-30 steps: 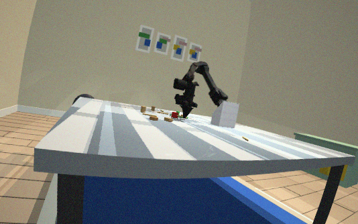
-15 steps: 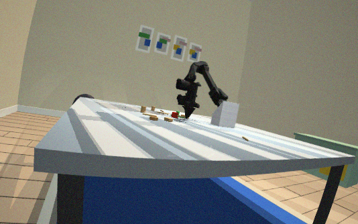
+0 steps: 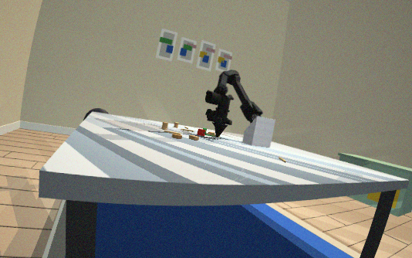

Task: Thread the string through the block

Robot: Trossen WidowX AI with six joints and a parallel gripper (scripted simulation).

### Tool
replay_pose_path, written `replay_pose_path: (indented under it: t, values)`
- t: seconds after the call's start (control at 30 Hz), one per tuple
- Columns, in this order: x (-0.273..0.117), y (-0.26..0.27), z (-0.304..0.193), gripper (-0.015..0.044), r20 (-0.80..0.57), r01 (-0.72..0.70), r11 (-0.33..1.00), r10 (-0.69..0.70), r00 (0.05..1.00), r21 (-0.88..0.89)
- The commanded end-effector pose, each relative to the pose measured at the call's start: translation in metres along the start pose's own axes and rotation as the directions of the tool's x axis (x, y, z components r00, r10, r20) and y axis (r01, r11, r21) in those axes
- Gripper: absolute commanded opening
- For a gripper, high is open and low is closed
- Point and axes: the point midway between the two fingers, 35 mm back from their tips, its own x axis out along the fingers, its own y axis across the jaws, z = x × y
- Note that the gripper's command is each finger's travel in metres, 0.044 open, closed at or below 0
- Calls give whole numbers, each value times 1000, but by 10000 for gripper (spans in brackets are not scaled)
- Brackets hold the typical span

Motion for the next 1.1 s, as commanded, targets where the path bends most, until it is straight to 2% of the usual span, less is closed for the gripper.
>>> replay_pose_path:
  t: [0.0,1.07]
  values:
    - [1,1,-6,0,-6,1,1000,-1,1000,-1]
    - [0,46,-32,0,-4,-2,958,3,1000,287]
